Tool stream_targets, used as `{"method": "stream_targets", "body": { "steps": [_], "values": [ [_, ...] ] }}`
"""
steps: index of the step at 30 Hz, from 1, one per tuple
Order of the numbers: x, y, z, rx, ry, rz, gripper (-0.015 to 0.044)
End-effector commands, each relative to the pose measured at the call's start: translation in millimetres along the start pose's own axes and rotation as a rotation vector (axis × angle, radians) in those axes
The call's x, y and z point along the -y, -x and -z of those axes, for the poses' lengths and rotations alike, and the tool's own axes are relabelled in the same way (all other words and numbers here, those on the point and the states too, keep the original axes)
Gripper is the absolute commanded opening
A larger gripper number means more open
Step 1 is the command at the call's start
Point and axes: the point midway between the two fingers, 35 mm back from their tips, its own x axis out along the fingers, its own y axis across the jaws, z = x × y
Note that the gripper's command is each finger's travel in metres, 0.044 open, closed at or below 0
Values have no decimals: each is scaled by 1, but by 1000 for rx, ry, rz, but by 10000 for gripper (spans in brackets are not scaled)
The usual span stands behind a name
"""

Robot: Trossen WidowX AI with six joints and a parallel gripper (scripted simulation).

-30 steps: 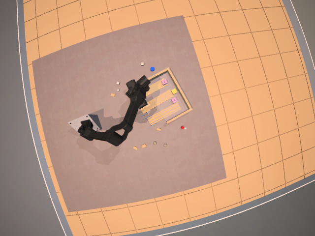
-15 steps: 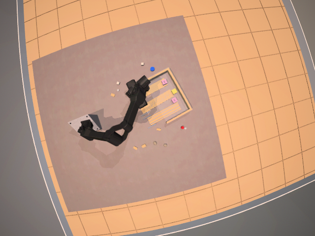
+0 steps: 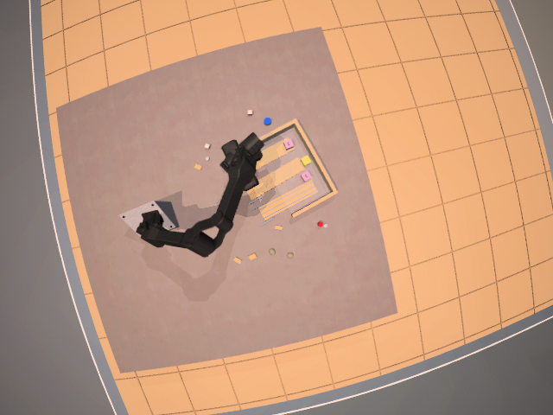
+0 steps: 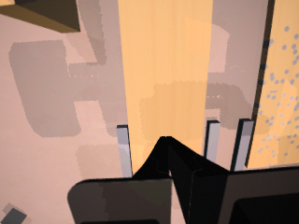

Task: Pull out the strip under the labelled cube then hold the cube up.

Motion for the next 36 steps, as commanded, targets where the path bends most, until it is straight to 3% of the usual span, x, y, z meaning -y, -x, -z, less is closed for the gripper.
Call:
{"method": "stream_targets", "body": {
  "steps": [1, 36],
  "values": [
    [1, -2, 0, -1, 2, 2, 0],
    [0, -5, 18, -1, 3, 2, 0]
  ]
}}
